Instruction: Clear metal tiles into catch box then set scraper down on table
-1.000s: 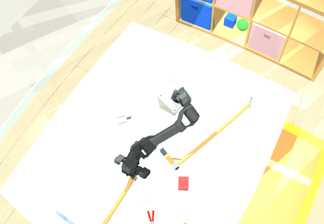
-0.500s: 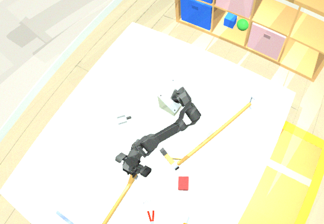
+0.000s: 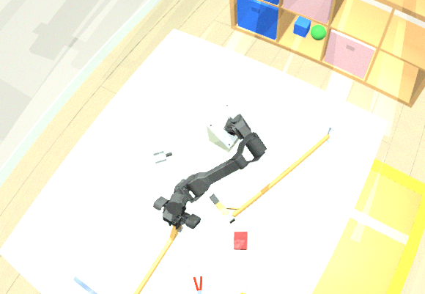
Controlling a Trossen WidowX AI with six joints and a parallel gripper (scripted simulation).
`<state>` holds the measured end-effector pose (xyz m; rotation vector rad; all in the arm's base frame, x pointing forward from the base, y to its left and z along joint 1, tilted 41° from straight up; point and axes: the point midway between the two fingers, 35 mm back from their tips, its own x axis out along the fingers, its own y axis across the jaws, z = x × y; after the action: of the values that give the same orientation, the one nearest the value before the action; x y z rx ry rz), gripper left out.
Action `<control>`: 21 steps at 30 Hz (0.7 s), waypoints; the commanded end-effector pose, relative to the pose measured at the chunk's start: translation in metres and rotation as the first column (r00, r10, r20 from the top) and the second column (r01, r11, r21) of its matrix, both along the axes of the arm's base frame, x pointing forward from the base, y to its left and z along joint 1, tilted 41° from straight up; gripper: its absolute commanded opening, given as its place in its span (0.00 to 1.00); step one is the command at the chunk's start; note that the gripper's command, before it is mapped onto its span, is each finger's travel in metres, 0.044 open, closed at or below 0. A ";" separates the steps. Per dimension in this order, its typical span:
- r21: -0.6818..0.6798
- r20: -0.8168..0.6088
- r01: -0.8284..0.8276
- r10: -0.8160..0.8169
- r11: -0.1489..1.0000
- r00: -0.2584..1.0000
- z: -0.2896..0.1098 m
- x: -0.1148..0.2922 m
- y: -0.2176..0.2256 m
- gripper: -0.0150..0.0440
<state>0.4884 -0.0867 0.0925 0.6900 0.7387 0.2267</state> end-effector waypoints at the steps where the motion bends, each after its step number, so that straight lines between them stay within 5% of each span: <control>1: -0.004 0.014 0.004 -0.003 1.000 1.000 0.005 -0.005 -0.004 0.25; 21: -0.005 0.014 0.005 -0.005 1.000 1.000 0.006 -0.026 -0.003 0.25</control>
<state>0.4663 -0.0860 0.0937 0.6906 0.7399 0.2254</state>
